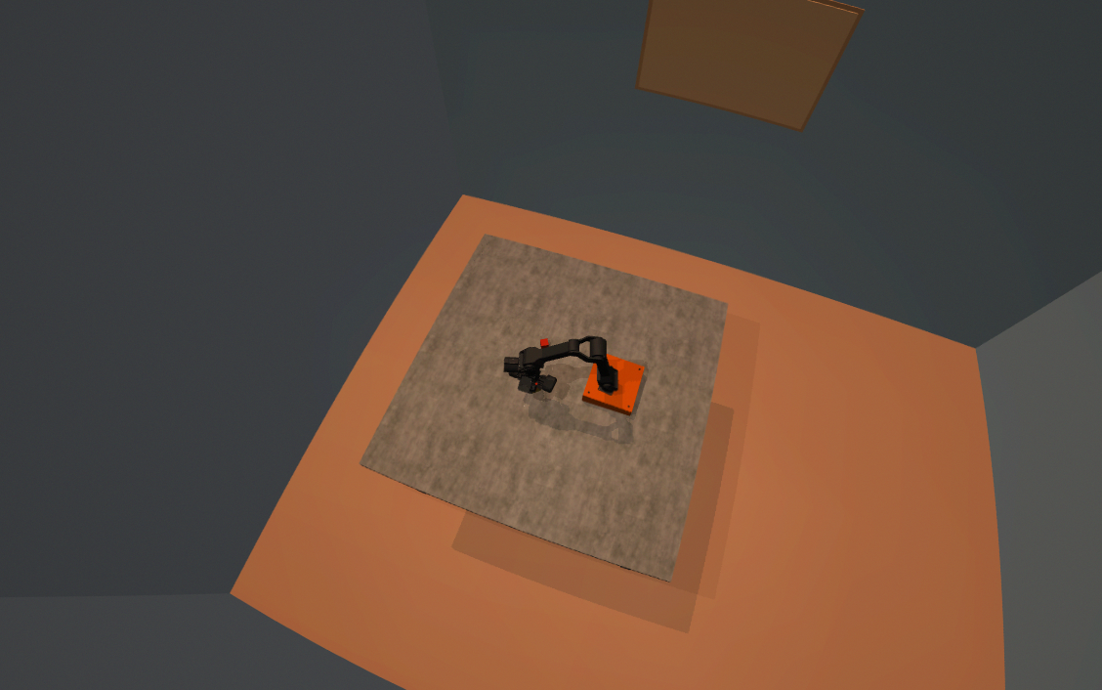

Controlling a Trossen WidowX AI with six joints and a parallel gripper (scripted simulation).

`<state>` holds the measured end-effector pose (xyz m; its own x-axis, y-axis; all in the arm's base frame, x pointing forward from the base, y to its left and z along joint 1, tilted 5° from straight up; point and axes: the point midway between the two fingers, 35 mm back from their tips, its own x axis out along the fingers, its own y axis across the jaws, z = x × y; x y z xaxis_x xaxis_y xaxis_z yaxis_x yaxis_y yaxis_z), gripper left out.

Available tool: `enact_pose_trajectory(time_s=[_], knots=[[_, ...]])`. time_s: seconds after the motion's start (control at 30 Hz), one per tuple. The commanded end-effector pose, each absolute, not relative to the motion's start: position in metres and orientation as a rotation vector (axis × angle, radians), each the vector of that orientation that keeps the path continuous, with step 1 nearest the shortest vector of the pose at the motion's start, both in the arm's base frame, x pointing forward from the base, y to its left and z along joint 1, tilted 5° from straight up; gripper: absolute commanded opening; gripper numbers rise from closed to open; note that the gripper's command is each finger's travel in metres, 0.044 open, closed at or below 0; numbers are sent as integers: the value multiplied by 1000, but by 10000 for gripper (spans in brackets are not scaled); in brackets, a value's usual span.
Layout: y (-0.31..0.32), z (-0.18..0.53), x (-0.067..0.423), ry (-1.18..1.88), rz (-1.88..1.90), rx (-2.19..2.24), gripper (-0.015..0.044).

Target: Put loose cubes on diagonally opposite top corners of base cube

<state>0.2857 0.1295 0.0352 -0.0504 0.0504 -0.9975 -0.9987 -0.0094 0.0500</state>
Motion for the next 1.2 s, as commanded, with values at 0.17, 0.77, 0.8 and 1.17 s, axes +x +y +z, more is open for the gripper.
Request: enact_pose_trajectory(time_s=[0.17, 0.77, 0.8, 1.17], knots=[[129, 52, 288, 1197, 1273, -1156, 205], [74, 62, 318, 1477, 731, -637, 265], [68, 63, 321, 1497, 673, -581, 265], [-6, 71, 340, 1608, 17, 43, 265]])
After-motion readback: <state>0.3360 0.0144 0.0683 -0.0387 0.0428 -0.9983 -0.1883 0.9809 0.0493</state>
